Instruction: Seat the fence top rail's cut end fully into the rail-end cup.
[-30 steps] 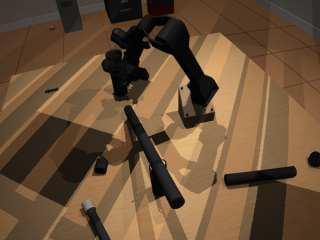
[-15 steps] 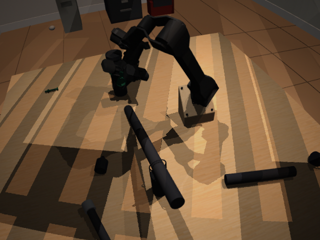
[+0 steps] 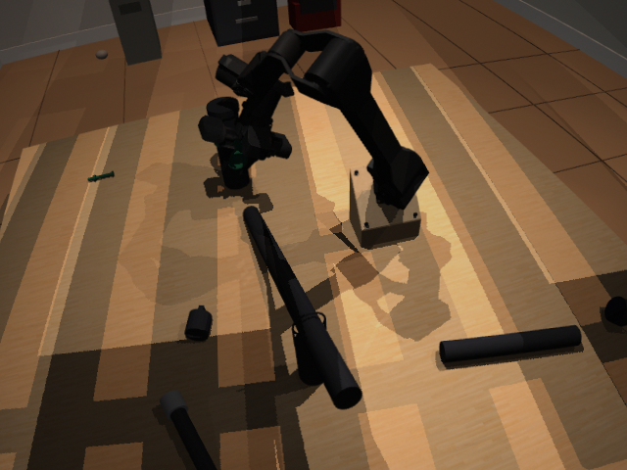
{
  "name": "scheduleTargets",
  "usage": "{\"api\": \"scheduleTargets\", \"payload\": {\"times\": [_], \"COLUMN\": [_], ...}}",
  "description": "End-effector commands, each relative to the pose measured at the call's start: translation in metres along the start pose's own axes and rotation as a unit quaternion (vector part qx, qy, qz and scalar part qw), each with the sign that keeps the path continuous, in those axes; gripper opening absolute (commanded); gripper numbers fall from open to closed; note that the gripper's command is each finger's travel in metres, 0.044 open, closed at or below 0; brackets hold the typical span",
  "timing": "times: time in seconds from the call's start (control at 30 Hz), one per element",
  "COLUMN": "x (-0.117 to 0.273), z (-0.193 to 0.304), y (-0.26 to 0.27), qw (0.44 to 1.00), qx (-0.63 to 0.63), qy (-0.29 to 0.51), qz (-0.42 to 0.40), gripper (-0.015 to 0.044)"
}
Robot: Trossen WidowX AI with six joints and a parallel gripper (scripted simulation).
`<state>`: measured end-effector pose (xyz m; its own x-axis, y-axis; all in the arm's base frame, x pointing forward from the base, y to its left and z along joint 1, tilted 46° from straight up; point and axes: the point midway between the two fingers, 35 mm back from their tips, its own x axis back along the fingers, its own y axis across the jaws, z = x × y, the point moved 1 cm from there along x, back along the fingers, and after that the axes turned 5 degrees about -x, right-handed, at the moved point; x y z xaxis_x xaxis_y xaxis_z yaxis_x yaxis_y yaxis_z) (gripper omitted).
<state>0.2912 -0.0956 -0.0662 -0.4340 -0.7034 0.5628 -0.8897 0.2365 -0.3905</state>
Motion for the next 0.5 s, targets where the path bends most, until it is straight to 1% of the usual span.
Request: {"api": "scheduleTargets", "payload": {"times": [0.0,0.23,0.47], "x": [0.000,0.013,0.031], "z": [0.000,-0.015,-0.037], "y": [0.000,-0.007,-0.015], "qw": [1.000,1.000,1.000], "qx": [0.000,-0.001,-0.002], "qy": [0.000,0.000,0.000], "qz": [0.000,-0.001,-0.002], "gripper": [0.0263,0.0440,0.0440]}}
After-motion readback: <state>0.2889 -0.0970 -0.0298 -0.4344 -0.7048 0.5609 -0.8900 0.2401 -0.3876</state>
